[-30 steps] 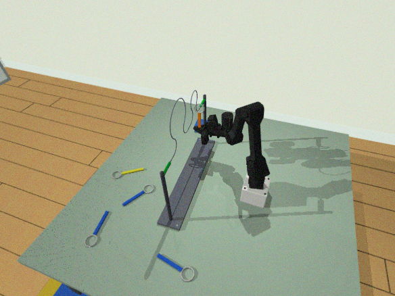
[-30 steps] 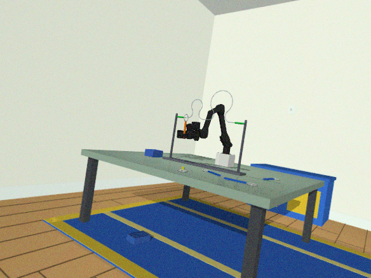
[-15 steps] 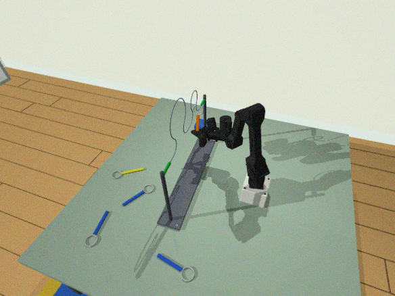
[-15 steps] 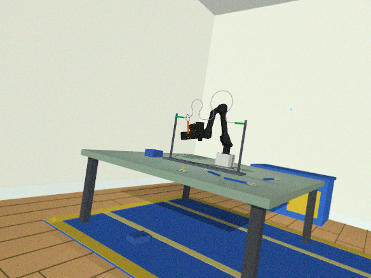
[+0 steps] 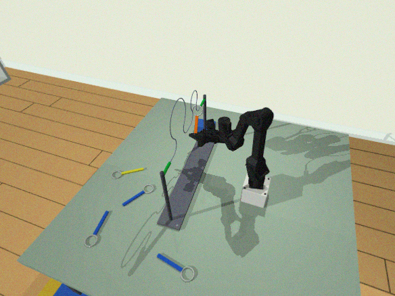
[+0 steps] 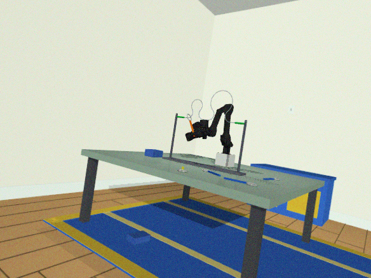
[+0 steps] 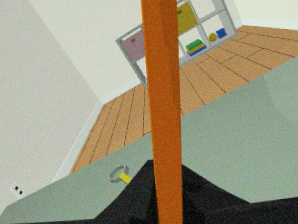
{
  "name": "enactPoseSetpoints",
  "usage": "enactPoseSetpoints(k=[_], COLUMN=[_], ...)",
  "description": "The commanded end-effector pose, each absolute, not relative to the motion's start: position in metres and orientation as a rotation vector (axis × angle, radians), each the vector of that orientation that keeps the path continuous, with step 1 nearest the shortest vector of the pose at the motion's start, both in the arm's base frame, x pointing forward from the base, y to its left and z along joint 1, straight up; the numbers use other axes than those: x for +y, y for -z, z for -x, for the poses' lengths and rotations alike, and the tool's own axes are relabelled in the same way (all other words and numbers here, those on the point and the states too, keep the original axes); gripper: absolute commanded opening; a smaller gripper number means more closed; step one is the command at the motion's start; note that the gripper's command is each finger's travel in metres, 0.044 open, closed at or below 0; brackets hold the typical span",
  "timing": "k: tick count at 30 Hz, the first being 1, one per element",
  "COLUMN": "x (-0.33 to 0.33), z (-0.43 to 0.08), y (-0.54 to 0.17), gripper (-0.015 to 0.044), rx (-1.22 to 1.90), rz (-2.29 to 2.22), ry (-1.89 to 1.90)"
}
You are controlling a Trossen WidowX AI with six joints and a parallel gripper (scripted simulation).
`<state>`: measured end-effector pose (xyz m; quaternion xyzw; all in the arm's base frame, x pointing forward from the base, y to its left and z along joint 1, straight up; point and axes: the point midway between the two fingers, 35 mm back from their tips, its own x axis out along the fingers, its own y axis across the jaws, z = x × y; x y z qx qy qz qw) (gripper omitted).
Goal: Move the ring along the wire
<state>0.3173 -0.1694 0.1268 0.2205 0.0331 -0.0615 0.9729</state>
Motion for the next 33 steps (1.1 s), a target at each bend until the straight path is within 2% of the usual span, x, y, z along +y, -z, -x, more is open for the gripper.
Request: enactPoseSetpoints(k=[1, 33], x=[-0.159, -0.099], z=[-0.313, -0.274], y=[-0.132, -0.201], gripper=[-0.015, -0.015], rx=[0.097, 0.397], rz=[-0.511, -1.044], ry=[0.111, -0.131])
